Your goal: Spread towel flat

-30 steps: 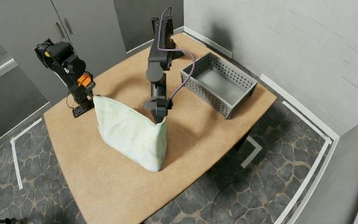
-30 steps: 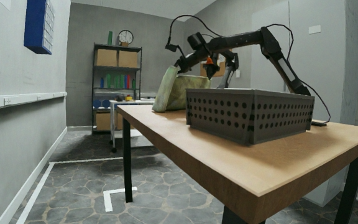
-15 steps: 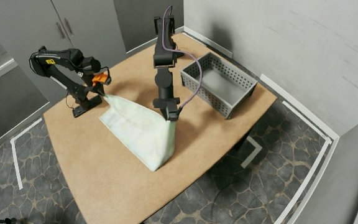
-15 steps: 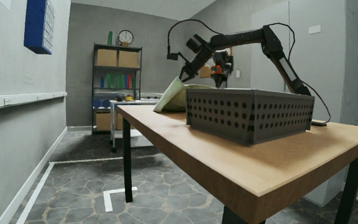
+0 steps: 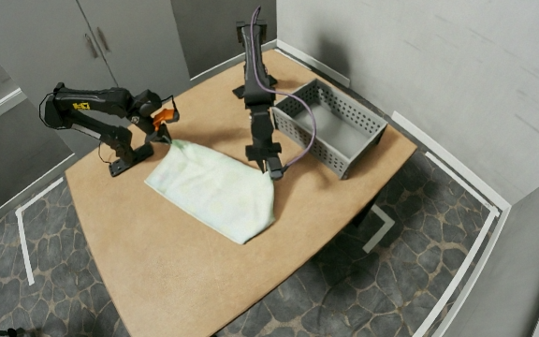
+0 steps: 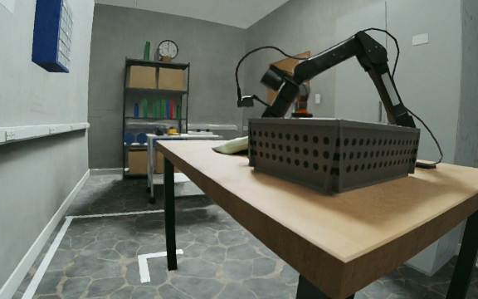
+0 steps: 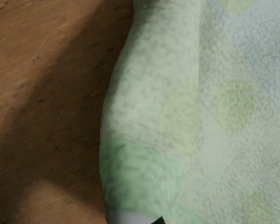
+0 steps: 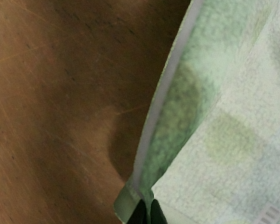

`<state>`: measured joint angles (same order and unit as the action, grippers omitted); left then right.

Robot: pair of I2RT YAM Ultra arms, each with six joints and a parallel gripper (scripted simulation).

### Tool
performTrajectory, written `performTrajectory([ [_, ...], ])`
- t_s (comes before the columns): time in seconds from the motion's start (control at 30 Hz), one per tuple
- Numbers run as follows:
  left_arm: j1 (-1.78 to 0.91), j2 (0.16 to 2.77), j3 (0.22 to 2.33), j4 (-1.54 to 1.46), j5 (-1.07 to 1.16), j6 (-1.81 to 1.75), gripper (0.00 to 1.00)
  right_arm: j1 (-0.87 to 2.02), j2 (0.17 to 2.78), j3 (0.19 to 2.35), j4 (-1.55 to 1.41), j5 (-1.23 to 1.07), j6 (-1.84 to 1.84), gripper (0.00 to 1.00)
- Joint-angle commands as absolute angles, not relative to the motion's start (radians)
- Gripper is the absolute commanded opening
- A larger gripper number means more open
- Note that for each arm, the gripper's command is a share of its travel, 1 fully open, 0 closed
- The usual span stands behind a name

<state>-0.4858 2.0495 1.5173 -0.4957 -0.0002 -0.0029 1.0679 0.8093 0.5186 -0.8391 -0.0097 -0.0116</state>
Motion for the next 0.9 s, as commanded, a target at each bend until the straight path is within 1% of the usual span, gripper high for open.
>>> performTrajectory([
  [0.0,-0.458,1.987,1.391,-0.358,-0.007,-0.001,0.00,1.138,0.758,0.413,-0.636,-0.018,-0.010,0.00],
  [0.07,-0.457,1.982,1.378,-0.338,-0.006,-0.001,0.00,1.148,0.789,0.393,-0.603,-0.006,-0.004,0.00],
  [0.1,-0.445,1.968,1.310,-0.293,-0.007,-0.001,0.00,1.186,0.801,0.355,-0.543,-0.011,-0.006,0.00],
  [0.17,-0.444,1.965,1.300,-0.277,-0.006,-0.001,0.00,1.193,0.817,0.346,-0.510,-0.003,-0.001,0.00],
  [0.2,-0.433,1.955,1.243,-0.237,-0.007,-0.001,0.00,1.226,0.842,0.322,-0.460,-0.004,-0.001,0.00],
  [0.33,-0.440,1.952,1.233,-0.219,-0.005,-0.001,0.00,1.230,0.887,0.315,-0.406,-0.003,-0.002,0.00],
  [0.37,-0.423,1.946,1.188,-0.184,-0.006,-0.001,0.00,1.256,0.916,0.298,-0.360,-0.004,-0.002,0.00],
  [0.43,-0.423,1.946,1.184,-0.177,-0.006,-0.001,0.00,1.256,0.945,0.297,-0.330,-0.007,-0.003,0.00],
  [0.47,-0.416,1.942,1.150,-0.149,-0.006,-0.001,0.00,1.275,0.974,0.286,-0.292,-0.007,-0.003,0.00],
  [0.73,-0.417,1.944,1.115,-0.112,-0.006,-0.001,0.00,1.292,1.072,0.279,-0.185,-0.006,-0.003,0.00],
  [0.77,-0.403,1.928,1.097,-0.106,-0.006,-0.002,0.00,1.307,1.086,0.329,-0.177,-0.006,-0.001,0.00],
  [0.87,-0.403,1.928,1.097,-0.130,-0.006,-0.002,0.00,1.307,1.098,0.330,-0.166,-0.006,-0.003,0.00],
])
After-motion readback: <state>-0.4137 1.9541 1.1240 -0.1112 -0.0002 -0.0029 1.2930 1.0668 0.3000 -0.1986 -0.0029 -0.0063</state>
